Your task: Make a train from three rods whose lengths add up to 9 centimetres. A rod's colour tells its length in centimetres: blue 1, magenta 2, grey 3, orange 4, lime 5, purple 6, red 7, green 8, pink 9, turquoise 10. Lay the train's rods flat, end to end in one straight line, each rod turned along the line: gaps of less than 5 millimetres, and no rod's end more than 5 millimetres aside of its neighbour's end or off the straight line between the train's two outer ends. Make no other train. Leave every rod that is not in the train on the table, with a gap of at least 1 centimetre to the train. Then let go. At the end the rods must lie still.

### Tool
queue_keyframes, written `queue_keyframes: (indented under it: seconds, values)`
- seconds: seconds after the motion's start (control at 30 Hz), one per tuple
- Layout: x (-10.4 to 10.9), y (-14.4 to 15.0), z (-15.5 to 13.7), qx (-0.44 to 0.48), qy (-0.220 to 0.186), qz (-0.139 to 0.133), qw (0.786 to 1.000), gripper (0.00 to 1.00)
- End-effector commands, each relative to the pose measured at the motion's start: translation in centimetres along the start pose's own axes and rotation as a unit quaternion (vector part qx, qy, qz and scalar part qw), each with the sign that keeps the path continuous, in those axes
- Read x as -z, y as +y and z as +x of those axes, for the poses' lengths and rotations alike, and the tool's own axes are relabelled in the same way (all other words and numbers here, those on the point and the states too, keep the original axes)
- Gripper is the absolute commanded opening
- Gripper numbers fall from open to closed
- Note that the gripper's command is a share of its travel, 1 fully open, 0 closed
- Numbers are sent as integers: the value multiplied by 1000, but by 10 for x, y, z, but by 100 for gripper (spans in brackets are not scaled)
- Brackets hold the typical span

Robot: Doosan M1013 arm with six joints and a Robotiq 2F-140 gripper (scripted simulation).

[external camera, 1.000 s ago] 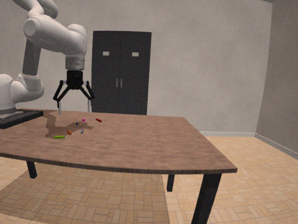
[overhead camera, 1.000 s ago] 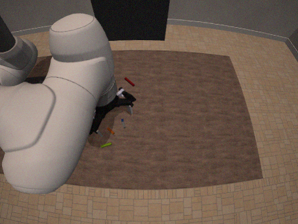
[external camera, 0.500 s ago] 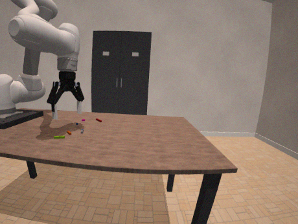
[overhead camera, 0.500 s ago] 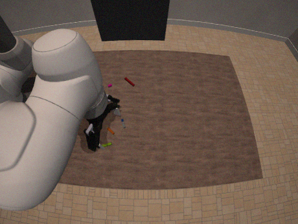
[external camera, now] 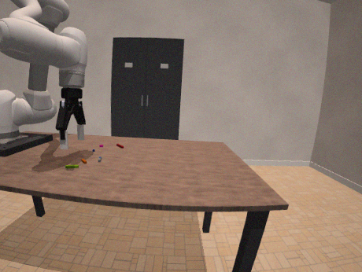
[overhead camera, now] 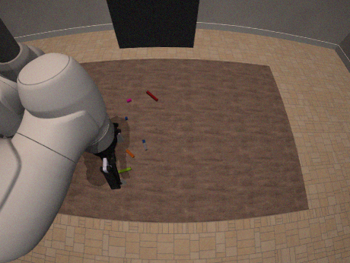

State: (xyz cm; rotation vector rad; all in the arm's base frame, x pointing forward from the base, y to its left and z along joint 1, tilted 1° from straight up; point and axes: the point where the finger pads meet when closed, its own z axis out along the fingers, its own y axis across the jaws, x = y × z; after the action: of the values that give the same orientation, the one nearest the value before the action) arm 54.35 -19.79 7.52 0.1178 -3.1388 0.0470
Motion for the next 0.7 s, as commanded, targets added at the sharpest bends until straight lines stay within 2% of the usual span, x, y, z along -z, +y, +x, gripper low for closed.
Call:
queue_keyframes:
  seconds: [0.0, 0.23, 0.27, 0.67]
  values:
    - [-2, -7, 9, 80, -4, -7, 997, 100]
    - [-3, -9, 11, 99, -4, -7, 995, 100]
    - [-3, -9, 11, 99, -4, -7, 995, 15]
    - [-3, -9, 11, 99, -4, -7, 995, 15]
